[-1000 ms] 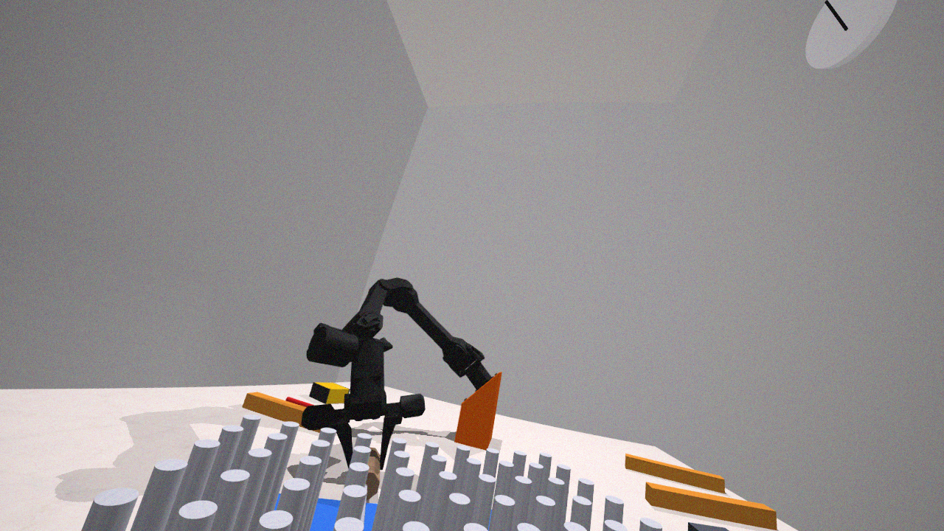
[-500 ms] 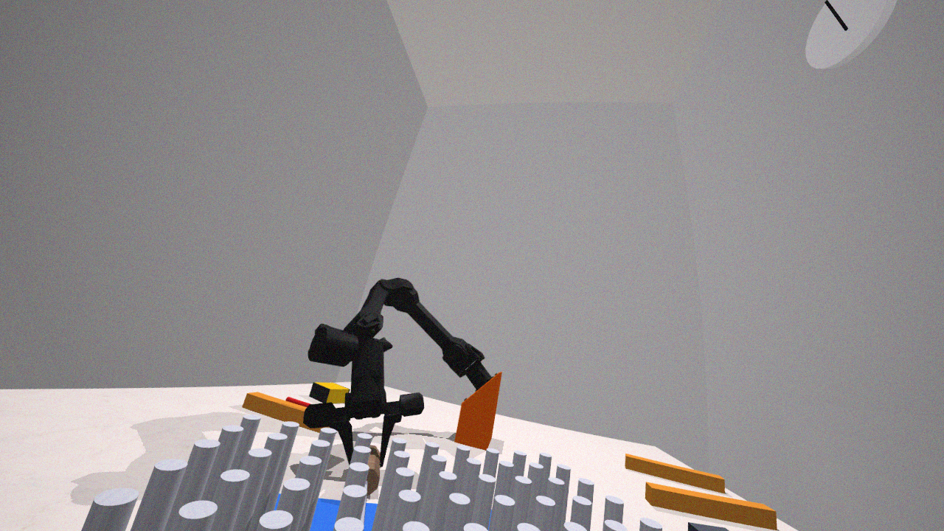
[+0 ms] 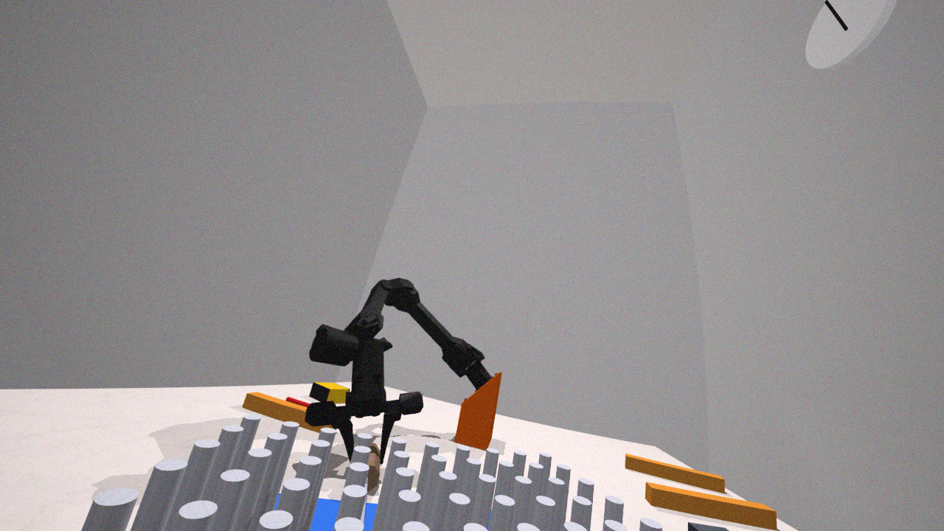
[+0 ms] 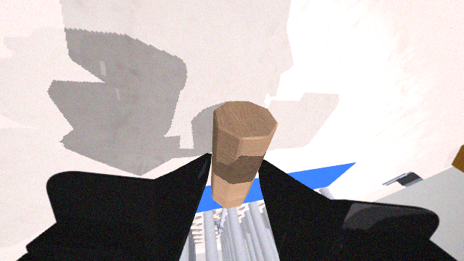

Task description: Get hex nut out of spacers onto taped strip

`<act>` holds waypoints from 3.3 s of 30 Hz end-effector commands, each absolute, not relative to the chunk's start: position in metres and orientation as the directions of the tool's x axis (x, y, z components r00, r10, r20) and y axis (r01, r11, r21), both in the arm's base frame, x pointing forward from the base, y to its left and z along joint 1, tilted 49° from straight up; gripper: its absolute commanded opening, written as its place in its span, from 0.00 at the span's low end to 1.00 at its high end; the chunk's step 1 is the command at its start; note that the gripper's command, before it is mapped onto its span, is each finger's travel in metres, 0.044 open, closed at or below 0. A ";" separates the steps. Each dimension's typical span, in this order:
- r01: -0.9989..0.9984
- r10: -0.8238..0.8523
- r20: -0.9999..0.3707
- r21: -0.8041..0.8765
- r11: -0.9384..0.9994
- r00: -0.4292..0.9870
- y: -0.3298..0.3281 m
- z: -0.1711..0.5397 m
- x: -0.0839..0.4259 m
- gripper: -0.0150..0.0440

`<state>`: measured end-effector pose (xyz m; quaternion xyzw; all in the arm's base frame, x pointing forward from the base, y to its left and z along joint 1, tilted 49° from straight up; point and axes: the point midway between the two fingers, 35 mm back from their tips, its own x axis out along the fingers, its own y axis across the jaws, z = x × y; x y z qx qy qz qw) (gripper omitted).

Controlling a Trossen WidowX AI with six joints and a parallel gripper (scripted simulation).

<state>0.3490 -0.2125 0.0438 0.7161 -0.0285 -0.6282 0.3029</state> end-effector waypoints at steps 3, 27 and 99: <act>0.342 -0.422 -0.882 0.470 -0.814 0.210 -0.213 0.046 0.344 0.25; 0.342 -0.423 -0.882 0.471 -0.813 0.209 -0.216 0.052 0.328 0.25; 0.344 -0.424 -0.882 0.471 -0.812 0.207 -0.227 0.069 0.278 0.25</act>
